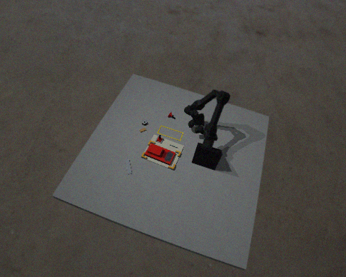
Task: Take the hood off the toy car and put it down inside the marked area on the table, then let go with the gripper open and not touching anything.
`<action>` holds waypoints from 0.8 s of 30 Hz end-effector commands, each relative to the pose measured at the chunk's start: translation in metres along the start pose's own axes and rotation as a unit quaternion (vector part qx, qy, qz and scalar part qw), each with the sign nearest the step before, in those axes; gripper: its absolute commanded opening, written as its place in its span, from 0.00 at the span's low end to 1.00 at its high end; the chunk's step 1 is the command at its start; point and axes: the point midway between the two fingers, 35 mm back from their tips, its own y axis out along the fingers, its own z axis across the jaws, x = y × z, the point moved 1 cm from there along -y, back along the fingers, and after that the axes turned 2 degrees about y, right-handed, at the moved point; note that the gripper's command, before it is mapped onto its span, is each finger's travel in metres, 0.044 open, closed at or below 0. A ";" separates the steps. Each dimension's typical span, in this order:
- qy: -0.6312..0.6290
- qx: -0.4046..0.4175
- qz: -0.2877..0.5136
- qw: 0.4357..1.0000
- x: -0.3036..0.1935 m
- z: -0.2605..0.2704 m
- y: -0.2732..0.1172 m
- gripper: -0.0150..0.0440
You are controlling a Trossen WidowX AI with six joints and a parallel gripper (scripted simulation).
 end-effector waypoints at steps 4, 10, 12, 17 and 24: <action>0.022 -0.008 -0.063 0.998 0.058 0.008 -0.034 1.00; 0.040 -0.010 -0.118 0.992 0.109 0.031 -0.073 1.00; 0.045 -0.009 -0.135 0.990 0.124 0.042 -0.087 1.00; 0.053 -0.002 -0.177 0.983 0.158 0.078 -0.122 1.00; 0.057 0.009 -0.216 0.975 0.185 0.126 -0.159 1.00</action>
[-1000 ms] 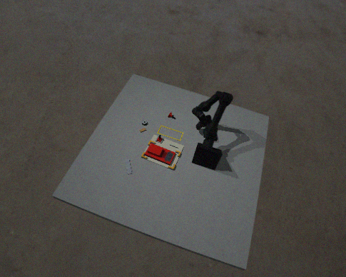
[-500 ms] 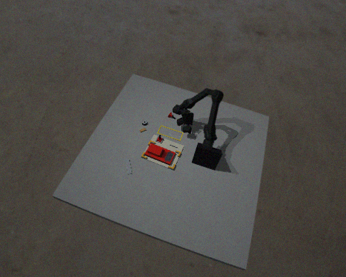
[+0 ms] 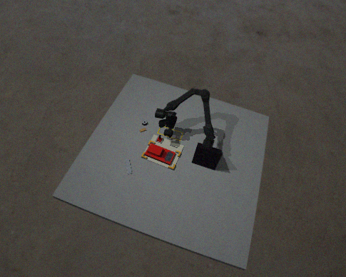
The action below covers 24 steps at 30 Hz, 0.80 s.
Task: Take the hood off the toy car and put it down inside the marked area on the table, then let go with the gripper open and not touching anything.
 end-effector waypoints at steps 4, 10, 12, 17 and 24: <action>0.021 0.005 -0.024 0.999 0.027 0.048 -0.021 1.00; 0.048 0.004 -0.054 0.997 0.049 0.117 -0.048 1.00; 0.059 0.003 -0.063 0.996 0.052 0.140 -0.057 1.00; 0.083 0.000 -0.083 0.993 0.053 0.189 -0.073 1.00; 0.083 0.000 -0.084 0.993 0.054 0.191 -0.072 1.00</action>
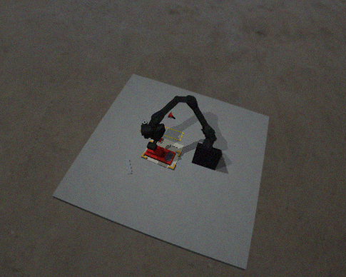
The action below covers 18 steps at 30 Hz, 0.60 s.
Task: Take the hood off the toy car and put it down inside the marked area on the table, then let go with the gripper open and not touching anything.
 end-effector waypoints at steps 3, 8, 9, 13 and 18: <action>0.007 0.001 0.002 1.000 0.001 0.001 0.004 1.00; 0.007 0.001 0.002 1.000 0.001 0.001 0.007 1.00; 0.007 0.001 0.002 1.000 0.001 0.001 0.008 1.00; 0.007 0.001 0.002 1.000 0.001 0.001 0.010 1.00; 0.007 0.001 0.002 1.000 0.002 0.001 0.014 1.00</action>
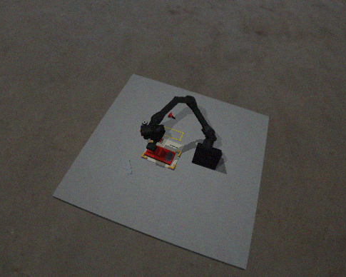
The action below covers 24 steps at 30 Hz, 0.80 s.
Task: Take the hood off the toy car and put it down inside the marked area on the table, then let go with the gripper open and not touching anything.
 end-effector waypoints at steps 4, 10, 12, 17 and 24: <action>-0.003 -0.002 -0.001 1.000 0.000 0.000 0.005 1.00; -0.003 -0.002 -0.001 1.000 0.000 0.000 0.009 1.00; -0.003 -0.002 -0.001 1.000 0.000 0.000 0.010 1.00; -0.003 -0.002 -0.001 1.000 0.000 0.000 0.013 1.00; -0.003 -0.002 -0.001 1.000 0.000 0.000 0.018 1.00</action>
